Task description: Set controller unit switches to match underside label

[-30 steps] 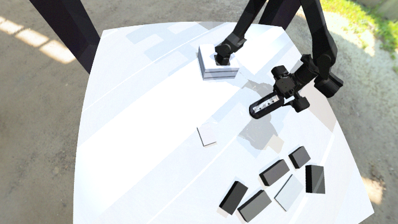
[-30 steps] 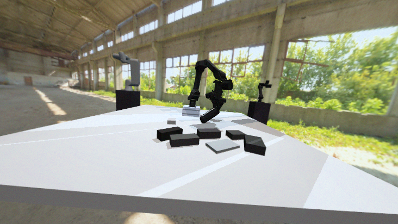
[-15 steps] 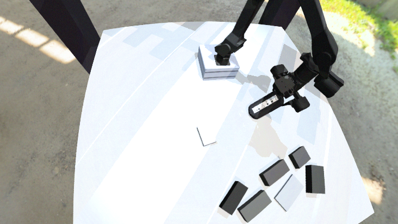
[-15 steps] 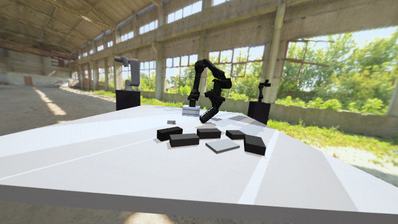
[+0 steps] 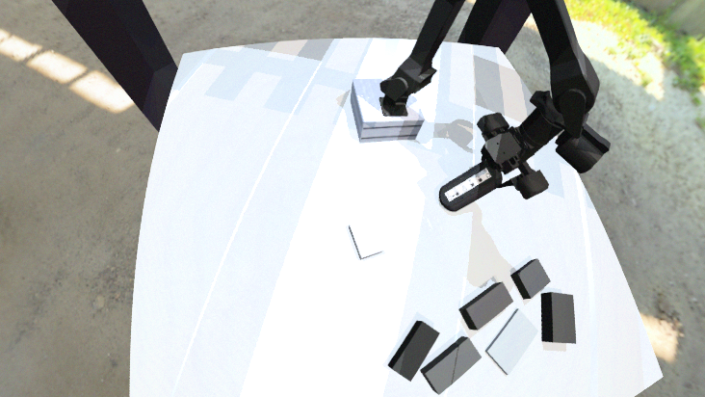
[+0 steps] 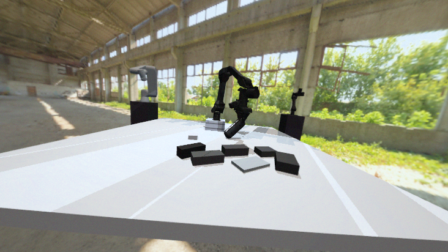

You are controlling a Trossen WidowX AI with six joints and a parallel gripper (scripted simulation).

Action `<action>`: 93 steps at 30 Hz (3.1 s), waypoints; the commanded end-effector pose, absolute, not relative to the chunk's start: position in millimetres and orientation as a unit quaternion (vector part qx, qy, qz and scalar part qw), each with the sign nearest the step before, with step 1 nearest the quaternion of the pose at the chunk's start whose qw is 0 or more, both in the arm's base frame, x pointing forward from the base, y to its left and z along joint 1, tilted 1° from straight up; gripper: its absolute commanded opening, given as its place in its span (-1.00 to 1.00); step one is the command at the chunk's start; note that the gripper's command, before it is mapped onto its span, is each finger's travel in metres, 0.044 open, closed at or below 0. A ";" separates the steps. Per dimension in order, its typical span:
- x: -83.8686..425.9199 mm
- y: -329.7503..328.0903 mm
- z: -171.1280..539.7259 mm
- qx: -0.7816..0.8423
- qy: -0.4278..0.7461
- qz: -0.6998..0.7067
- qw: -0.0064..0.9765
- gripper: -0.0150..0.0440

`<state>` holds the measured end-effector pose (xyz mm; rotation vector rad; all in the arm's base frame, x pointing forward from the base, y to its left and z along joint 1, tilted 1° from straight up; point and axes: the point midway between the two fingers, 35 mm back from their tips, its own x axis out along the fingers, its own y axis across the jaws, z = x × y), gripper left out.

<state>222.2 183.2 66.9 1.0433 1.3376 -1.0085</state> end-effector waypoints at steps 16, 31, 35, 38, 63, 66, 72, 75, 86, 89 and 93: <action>226.2 166.4 75.1 0.441 0.563 -0.425 0.555 0.64; 229.1 155.2 79.2 0.441 0.563 -0.425 0.555 0.64; 229.9 152.1 80.2 0.441 0.563 -0.425 0.555 0.64; 230.5 149.8 80.8 0.441 0.562 -0.426 0.555 0.64; 235.6 130.3 84.6 0.440 0.562 -0.426 0.556 0.65; 236.2 127.9 84.9 0.440 0.562 -0.426 0.556 0.65; 237.5 122.8 85.4 0.440 0.562 -0.426 0.556 0.65; 238.5 119.2 85.6 0.440 0.562 -0.426 0.556 0.65; 241.5 107.5 86.0 0.440 0.561 -0.426 0.557 0.65; 242.1 105.1 86.1 0.440 0.561 -0.426 0.557 0.65; 243.0 101.9 86.1 0.440 0.561 -0.426 0.557 0.65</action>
